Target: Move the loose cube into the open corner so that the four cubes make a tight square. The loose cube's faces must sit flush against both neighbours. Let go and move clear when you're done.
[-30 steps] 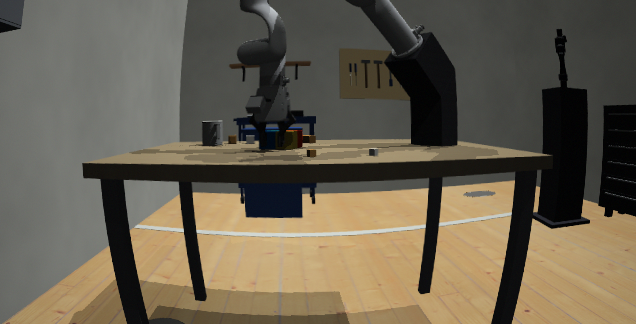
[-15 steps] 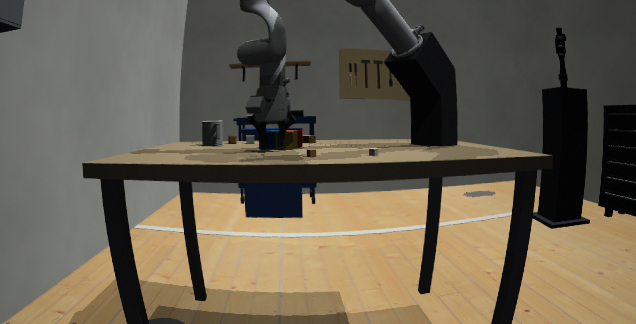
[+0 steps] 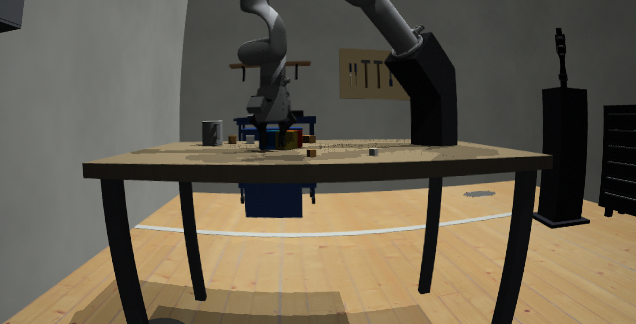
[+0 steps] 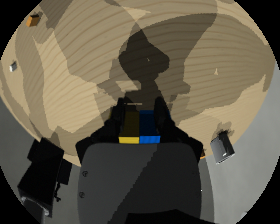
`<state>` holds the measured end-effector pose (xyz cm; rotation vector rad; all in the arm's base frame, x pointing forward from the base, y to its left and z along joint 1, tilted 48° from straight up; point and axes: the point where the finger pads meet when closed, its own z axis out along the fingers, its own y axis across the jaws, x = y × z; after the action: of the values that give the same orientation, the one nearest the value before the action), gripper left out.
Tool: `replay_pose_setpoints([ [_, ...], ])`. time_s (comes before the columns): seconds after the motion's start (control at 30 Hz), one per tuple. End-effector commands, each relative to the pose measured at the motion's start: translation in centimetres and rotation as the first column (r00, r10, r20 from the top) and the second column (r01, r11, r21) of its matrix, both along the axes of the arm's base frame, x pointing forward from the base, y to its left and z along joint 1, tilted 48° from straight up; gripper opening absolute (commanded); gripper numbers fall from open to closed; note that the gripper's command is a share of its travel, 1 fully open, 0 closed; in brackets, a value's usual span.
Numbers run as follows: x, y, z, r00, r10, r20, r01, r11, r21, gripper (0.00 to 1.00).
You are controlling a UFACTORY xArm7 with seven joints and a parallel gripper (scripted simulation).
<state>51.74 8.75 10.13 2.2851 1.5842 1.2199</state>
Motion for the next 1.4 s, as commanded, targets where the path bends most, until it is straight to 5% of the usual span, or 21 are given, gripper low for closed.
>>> replay_pose_setpoints([
  [0.0, 0.03, -0.09, 0.05, 1.0, -0.001, 0.001, 0.001, 1.0, -0.001, 0.5],
  [1.37, -0.04, -0.5, -0.22, 1.0, -0.001, 0.001, 0.001, 1.0, -0.001, 0.5],
])
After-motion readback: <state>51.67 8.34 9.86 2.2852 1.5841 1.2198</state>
